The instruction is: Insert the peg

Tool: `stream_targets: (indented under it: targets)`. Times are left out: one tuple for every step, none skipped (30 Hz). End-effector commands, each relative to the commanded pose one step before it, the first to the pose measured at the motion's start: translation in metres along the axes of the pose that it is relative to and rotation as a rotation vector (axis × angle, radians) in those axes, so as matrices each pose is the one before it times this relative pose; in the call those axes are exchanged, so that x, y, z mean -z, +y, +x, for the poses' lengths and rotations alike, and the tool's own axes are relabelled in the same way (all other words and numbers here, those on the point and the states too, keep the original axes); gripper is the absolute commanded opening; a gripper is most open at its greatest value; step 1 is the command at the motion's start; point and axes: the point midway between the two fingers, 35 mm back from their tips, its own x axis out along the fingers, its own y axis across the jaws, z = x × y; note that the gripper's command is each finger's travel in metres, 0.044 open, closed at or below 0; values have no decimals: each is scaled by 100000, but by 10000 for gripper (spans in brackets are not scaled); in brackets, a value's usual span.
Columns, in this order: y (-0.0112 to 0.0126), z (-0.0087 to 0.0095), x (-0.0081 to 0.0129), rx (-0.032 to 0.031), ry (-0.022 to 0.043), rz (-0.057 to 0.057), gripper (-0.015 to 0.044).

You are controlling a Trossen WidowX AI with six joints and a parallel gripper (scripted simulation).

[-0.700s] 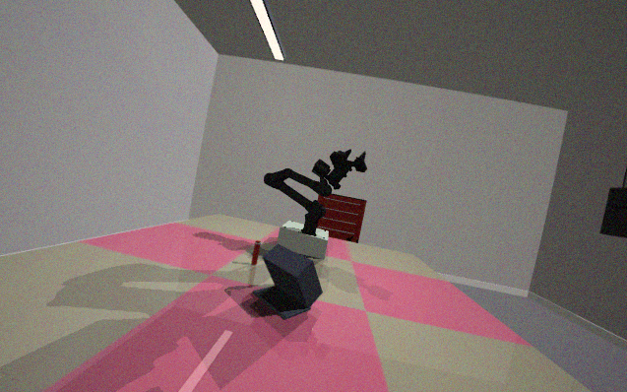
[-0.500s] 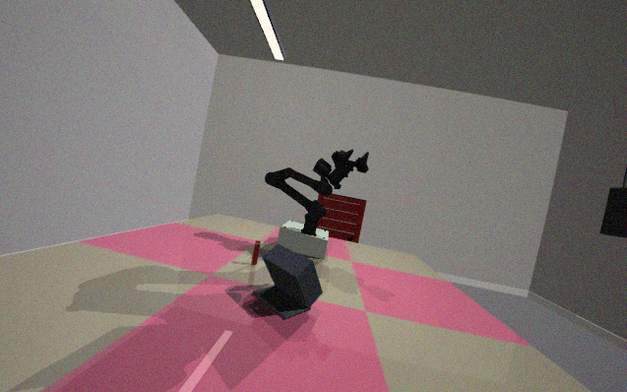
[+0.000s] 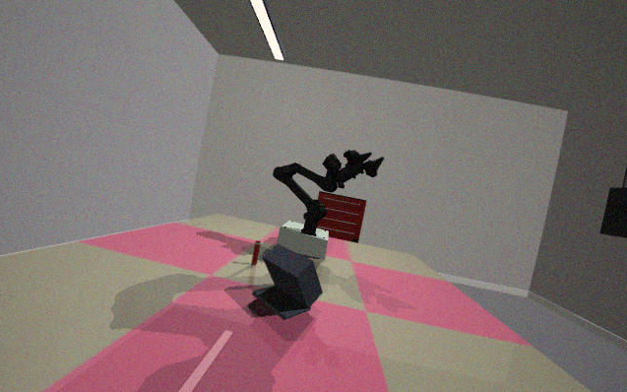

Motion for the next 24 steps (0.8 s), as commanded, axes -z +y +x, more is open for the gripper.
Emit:
stream_targets:
  targets:
    - [-1880, 385, 186, 7674, 2184, -3303, 440]
    - [-524, 120, 58, 2127, 663, -833, 440]
    - [-526, 119, 57, 2130, 662, -824, 440]
    - [-527, 119, 56, 2132, 662, -815, 440]
    - [-529, 119, 55, 2135, 662, -806, 440]
    - [-530, 118, 54, 2137, 662, -796, 440]
    - [-531, 118, 53, 2139, 662, -786, 440]
    - [-533, 118, 52, 2141, 663, -776, 440]
    - [-534, 117, 52, 2143, 663, -765, 440]
    - [-449, 79, -47, 1824, 135, 52, 440]
    - [-450, 79, -52, 1828, 119, 57, 440]
    - [-451, 79, -56, 1831, 103, 62, 440]
    - [-452, 79, -60, 1835, 87, 68, 440]
    - [-453, 79, -64, 1838, 71, 74, 440]
    - [-435, 87, -22, 1751, 263, -302, 440]
    - [-420, 93, 13, 1681, 423, -602, 440]
    - [-421, 93, 13, 1682, 425, -595, 440]
    - [-419, 93, 15, 1670, 435, -605, 440]
    - [-419, 93, 15, 1668, 439, -601, 440]
    - [-497, 109, 18, 1971, 525, -706, 440]
    - [-542, 118, 20, 2146, 575, -756, 440]
    - [-543, 117, 20, 2146, 579, -743, 440]
    - [-545, 117, 20, 2146, 584, -730, 440]
    - [-546, 117, 20, 2145, 589, -717, 440]
